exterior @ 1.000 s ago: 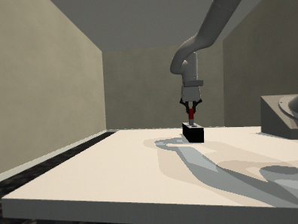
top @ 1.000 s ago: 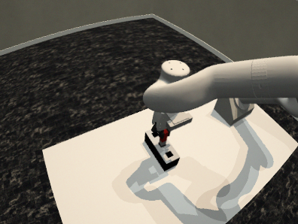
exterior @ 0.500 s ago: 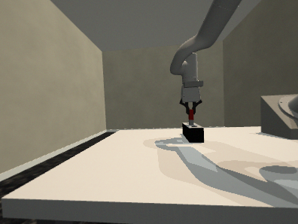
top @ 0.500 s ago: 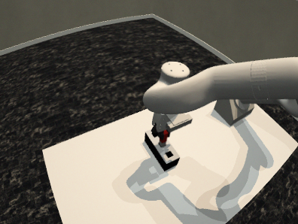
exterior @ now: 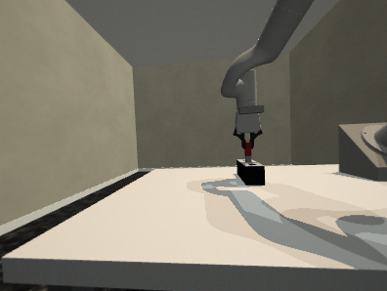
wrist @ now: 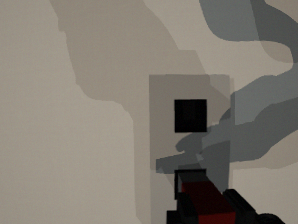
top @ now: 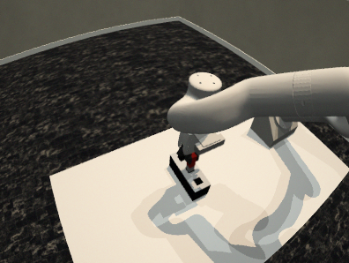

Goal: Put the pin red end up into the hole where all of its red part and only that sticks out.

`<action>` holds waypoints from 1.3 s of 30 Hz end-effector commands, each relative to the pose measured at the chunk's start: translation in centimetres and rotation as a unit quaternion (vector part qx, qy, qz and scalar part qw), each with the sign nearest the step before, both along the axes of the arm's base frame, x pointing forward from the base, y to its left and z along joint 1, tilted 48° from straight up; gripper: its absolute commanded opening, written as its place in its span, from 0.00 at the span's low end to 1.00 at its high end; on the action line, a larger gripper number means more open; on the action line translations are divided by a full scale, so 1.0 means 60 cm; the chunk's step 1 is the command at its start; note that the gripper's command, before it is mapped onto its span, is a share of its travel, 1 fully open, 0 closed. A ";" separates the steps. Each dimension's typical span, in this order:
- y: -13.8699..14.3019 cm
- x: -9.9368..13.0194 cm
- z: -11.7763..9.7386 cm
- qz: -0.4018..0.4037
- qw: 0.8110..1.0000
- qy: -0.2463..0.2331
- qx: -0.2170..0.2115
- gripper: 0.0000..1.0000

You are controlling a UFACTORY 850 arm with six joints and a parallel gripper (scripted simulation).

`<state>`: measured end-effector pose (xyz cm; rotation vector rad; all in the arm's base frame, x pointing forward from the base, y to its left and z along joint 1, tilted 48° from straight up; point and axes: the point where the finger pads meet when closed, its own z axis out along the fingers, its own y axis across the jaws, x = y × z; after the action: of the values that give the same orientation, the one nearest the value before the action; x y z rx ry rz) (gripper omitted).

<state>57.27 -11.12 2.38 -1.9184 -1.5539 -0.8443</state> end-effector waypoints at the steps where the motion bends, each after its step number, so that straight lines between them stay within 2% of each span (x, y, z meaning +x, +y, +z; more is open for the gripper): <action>1: -0.001 0.001 0.001 0.000 1.000 -0.001 0.000 0.00; 39: 0.003 0.002 -0.003 0.000 1.000 -0.001 0.000 0.00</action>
<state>57.33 -10.83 2.11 -1.9184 -1.5540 -0.8443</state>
